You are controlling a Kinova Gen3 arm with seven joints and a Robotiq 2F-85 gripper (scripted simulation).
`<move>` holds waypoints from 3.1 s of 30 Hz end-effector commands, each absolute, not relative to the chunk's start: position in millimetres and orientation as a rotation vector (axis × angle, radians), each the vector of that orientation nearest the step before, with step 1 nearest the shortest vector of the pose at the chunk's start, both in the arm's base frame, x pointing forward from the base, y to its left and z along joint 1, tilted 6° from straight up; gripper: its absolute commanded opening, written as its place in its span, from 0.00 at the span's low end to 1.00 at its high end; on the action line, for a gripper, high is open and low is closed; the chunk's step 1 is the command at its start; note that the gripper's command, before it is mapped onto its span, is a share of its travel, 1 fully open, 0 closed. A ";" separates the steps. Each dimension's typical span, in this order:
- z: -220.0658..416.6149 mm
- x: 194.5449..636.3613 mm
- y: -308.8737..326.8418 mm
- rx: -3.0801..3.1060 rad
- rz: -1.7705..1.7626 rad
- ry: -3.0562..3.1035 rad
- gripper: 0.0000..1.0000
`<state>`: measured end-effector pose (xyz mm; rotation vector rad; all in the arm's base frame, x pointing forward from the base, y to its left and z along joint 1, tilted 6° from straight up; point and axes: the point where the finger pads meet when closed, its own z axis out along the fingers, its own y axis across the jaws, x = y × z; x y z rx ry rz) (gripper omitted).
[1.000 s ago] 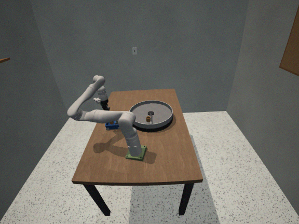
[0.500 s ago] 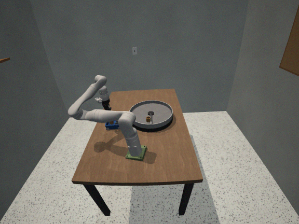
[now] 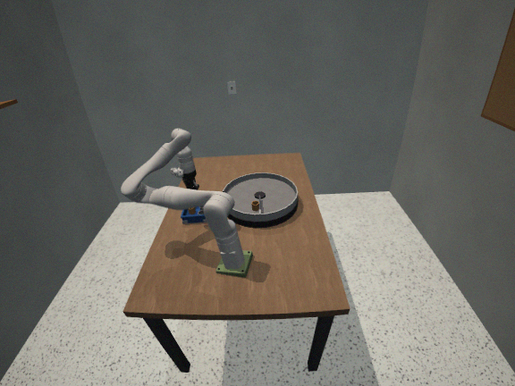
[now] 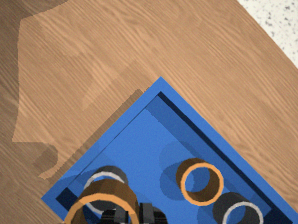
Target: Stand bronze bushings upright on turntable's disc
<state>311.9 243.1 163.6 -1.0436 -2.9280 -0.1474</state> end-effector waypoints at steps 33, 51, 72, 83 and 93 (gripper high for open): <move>146.5 343.7 65.1 -1.051 -0.154 -2.925 0.00; 137.0 363.4 -39.2 -1.050 -0.151 -2.927 0.00; 128.8 377.5 -118.3 -1.044 -0.152 -2.929 0.00; 127.0 380.9 -135.5 -1.041 -0.152 -2.930 0.00; 126.4 382.0 -141.9 -1.041 -0.152 -2.930 0.00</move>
